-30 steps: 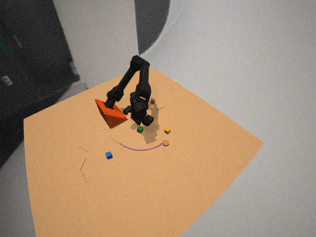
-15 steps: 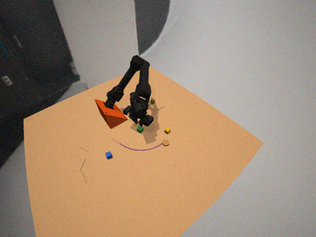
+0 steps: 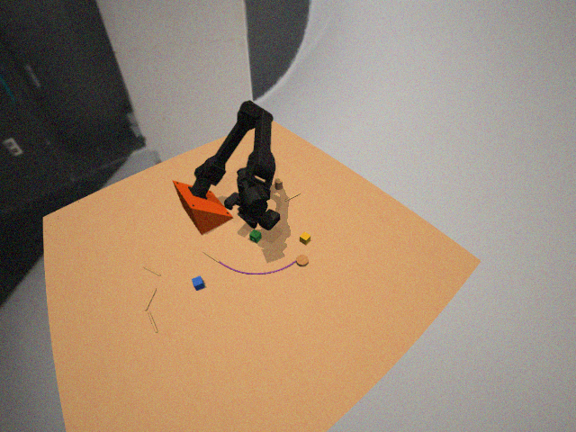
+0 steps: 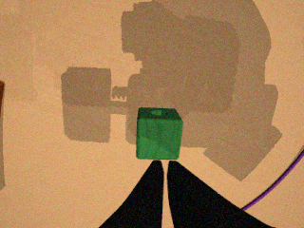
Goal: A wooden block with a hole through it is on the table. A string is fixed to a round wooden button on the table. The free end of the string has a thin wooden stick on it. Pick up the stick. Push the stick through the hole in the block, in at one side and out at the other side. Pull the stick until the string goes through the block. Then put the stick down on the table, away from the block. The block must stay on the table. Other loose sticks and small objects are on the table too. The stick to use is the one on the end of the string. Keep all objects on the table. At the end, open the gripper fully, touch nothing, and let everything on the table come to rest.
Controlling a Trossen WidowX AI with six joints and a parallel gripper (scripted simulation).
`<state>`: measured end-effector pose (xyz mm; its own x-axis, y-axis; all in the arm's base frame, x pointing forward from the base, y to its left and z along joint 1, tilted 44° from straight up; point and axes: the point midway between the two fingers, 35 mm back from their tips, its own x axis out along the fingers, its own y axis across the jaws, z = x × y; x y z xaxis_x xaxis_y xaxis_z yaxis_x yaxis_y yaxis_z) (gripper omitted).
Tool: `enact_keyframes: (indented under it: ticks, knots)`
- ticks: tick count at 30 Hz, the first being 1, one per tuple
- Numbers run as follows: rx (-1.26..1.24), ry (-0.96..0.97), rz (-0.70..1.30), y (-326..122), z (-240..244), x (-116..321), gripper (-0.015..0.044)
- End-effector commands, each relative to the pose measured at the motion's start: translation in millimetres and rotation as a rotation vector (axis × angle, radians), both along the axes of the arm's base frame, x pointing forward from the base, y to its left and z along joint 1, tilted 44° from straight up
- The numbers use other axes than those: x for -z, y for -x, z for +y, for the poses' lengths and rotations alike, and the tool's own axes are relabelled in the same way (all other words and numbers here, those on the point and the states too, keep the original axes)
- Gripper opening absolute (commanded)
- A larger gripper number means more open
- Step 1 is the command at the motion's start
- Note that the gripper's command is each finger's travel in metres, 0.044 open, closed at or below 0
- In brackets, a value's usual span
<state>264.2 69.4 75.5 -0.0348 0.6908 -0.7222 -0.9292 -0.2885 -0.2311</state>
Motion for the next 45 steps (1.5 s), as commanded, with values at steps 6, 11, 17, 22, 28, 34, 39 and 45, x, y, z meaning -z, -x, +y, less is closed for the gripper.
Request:
enact_keyframes:
  ticks: [6,11,17,22,28,34,39,45]
  knots:
    - [0.0,0.0,0.0,0.0,0.0,0.0,0.0]
    - [0.013,0.001,0.012,-0.2,-0.4,0.4,0.0026]
    - [0.436,0.027,0.411,-6.2,-14.4,12.8,0.0184]
    - [0.835,0.048,0.785,-10.5,-27.8,24.7,0.0315]
    - [1.313,0.07,1.233,-14.2,-43.9,39.4,0.044]
    - [1.651,0.084,1.551,-15.8,-56.6,51.3,0.044]
    - [1.885,0.093,1.772,-16.2,-64.3,58.7,0.044]
    - [2.166,0.102,2.038,-16.2,-74.1,68.2,0.044]
